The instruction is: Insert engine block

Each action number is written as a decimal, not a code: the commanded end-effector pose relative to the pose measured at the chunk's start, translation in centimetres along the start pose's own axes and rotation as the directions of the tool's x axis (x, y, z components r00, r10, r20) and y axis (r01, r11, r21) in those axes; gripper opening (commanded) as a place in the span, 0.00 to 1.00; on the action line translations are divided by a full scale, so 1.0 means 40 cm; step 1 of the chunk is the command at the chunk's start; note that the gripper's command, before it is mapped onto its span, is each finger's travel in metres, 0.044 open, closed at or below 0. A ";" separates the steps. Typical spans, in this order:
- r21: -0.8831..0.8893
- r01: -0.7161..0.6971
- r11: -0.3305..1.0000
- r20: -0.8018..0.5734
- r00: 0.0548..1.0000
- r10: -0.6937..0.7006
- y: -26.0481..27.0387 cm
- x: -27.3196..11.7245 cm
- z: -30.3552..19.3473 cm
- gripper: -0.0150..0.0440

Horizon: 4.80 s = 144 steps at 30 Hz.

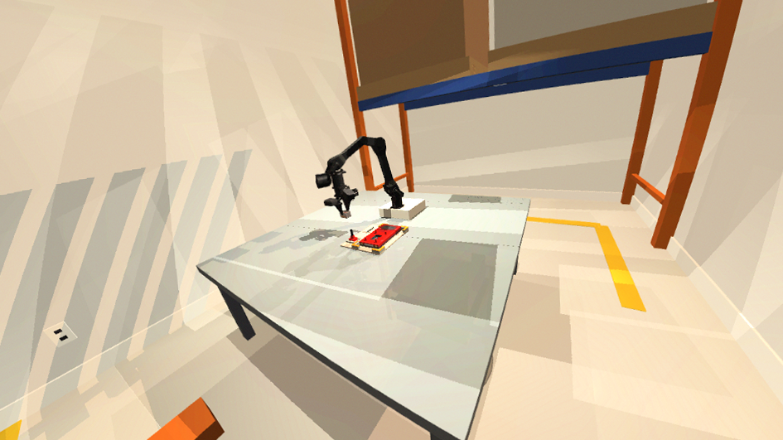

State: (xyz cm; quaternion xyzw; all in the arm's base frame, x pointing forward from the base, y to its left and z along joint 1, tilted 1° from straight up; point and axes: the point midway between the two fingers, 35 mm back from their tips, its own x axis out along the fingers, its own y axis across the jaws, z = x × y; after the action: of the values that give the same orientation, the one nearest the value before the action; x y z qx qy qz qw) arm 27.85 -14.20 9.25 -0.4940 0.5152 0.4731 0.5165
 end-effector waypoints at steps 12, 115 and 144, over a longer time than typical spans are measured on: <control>0.002 0.004 1.000 -0.007 1.000 -0.004 0.013 -0.104 0.006 0.25; 0.996 -0.015 0.085 0.016 1.000 -0.008 -0.087 0.089 0.568 0.52; 1.000 -0.016 0.023 0.016 1.000 -0.008 -0.087 0.089 0.566 0.52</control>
State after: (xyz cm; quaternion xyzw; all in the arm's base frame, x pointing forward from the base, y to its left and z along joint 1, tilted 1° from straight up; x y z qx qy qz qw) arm 32.84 8.14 5.35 0.0002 0.6972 -0.0023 0.7169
